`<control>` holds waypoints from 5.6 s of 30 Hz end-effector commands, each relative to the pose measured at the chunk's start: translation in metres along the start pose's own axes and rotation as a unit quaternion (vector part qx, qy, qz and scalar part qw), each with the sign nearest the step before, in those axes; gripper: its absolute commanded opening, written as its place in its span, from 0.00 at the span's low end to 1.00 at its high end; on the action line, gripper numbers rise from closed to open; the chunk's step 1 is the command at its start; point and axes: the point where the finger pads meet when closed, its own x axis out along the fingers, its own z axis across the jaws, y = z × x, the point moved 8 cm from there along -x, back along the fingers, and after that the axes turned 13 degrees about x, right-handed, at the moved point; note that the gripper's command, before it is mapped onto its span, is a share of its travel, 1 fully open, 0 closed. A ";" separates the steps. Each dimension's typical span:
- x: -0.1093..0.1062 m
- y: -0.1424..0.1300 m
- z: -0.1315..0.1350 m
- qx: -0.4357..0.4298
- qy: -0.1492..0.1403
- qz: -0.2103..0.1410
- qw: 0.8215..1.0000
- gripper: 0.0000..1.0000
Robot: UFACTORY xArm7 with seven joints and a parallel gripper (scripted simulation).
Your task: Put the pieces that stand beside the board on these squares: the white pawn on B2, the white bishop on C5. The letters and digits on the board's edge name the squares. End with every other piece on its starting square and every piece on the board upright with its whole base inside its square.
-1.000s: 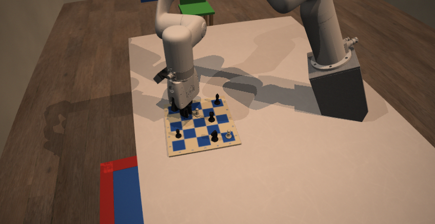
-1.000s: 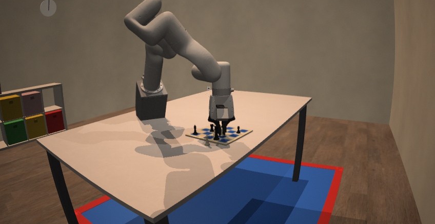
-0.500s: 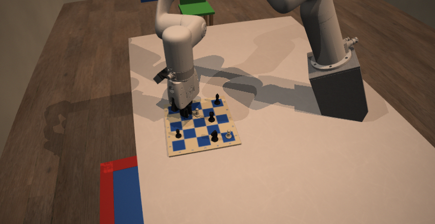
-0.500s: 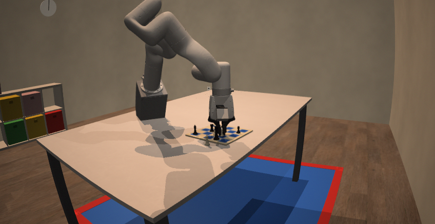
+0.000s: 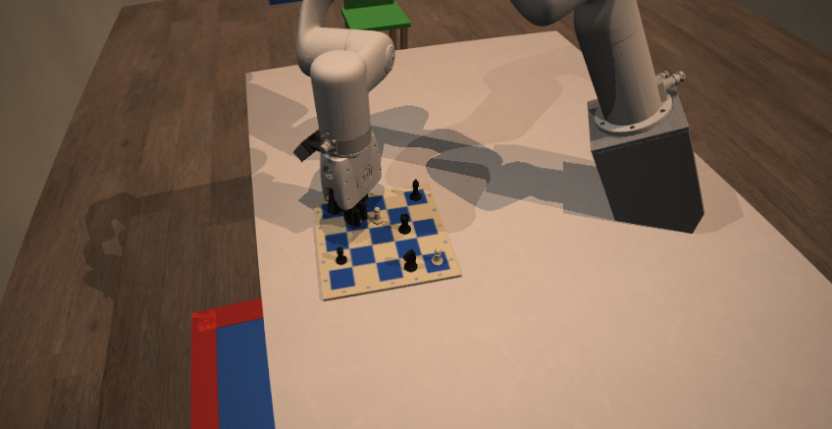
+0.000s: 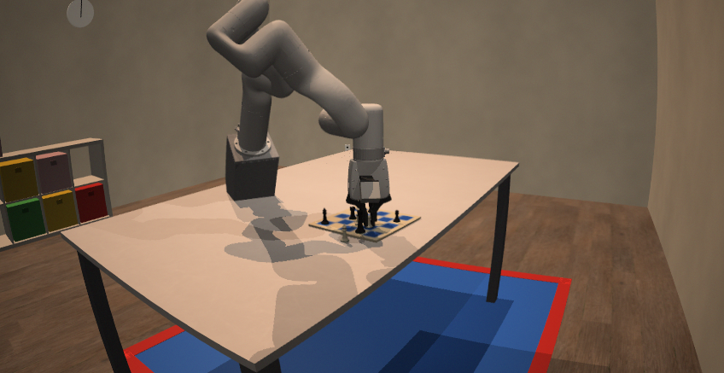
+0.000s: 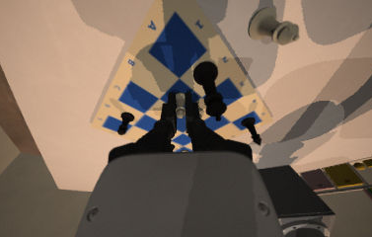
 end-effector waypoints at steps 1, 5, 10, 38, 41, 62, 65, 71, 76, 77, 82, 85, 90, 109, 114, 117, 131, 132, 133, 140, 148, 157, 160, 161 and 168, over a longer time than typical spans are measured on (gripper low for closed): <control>-0.001 0.000 -0.001 -0.001 0.001 0.000 1.000 0.00; -0.001 0.000 -0.001 -0.001 0.001 0.000 1.000 0.00; -0.001 0.000 -0.001 -0.001 0.001 0.000 1.000 0.00; -0.001 0.000 -0.001 -0.001 0.001 0.000 1.000 0.14; -0.001 0.000 -0.001 -0.001 0.001 0.000 1.000 0.21; -0.002 0.000 -0.001 0.000 0.001 0.000 1.000 0.34; -0.008 0.000 -0.001 0.000 0.001 0.000 1.000 0.34; -0.032 0.000 -0.001 0.000 0.001 0.000 1.000 0.34; -0.055 0.000 -0.001 0.000 0.001 0.000 1.000 0.34; -0.055 0.000 -0.001 0.000 0.001 0.000 1.000 0.34; -0.074 0.000 -0.001 -0.001 0.001 0.000 1.000 0.34; -0.084 0.000 -0.001 -0.001 0.001 0.000 1.000 0.34; -0.091 0.000 -0.001 -0.001 0.001 0.000 1.000 0.34; -0.091 0.000 -0.001 -0.001 0.001 0.000 1.000 1.00; -0.091 0.000 -0.001 -0.001 0.001 0.000 1.000 1.00; -0.090 0.004 0.001 -0.018 0.001 0.000 1.000 1.00; -0.089 0.077 0.048 -0.310 0.001 0.001 0.951 1.00; -0.089 0.080 0.050 -0.323 0.001 0.001 0.946 1.00; -0.089 0.083 0.052 -0.332 0.001 0.001 0.943 1.00; -0.089 0.084 0.054 -0.340 0.001 0.001 0.941 0.37; -0.089 0.084 0.054 -0.340 0.001 0.001 0.941 0.37; -0.089 0.084 0.054 -0.340 0.001 0.001 0.941 0.37; -0.089 0.084 0.054 -0.340 0.001 0.001 0.941 0.37; -0.089 0.084 0.054 -0.340 0.001 0.001 0.941 0.37; -0.089 0.084 0.054 -0.340 0.001 0.001 0.941 0.37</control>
